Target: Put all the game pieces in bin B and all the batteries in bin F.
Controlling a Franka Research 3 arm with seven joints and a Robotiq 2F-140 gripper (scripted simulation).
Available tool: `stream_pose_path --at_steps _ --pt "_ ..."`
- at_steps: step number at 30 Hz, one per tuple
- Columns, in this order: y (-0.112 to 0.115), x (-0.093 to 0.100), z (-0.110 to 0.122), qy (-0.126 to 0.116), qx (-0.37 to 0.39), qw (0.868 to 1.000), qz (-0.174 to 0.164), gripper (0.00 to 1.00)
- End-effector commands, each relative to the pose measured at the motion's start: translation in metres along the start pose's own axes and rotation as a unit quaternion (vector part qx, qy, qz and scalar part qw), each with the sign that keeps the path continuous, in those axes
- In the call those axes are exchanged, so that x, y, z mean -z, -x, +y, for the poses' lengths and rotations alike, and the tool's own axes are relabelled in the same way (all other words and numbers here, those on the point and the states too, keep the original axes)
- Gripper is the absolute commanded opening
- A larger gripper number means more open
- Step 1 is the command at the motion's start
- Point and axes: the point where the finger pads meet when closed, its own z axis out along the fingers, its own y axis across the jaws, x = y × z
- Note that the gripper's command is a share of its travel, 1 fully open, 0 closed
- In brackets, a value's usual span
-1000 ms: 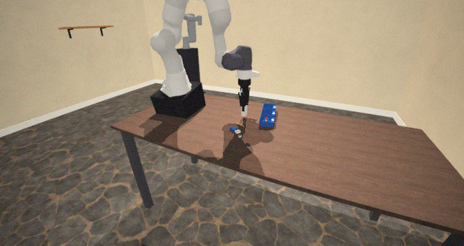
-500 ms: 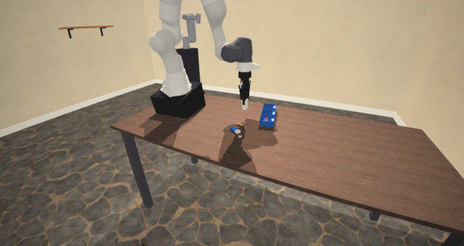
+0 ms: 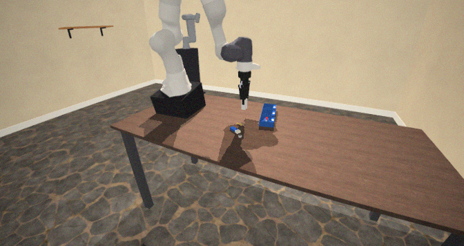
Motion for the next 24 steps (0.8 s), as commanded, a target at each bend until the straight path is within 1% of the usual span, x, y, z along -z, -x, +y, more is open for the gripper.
stream_pose_path --at_steps 1,22,24 --pt "0.0018 0.0001 0.0002 0.001 0.004 1.000 -0.002 0.07" --pt "0.0018 0.0001 0.0002 0.001 0.004 1.000 -0.002 0.07" --pt "0.0004 0.0064 0.0003 0.001 0.004 1.000 -0.002 0.07"
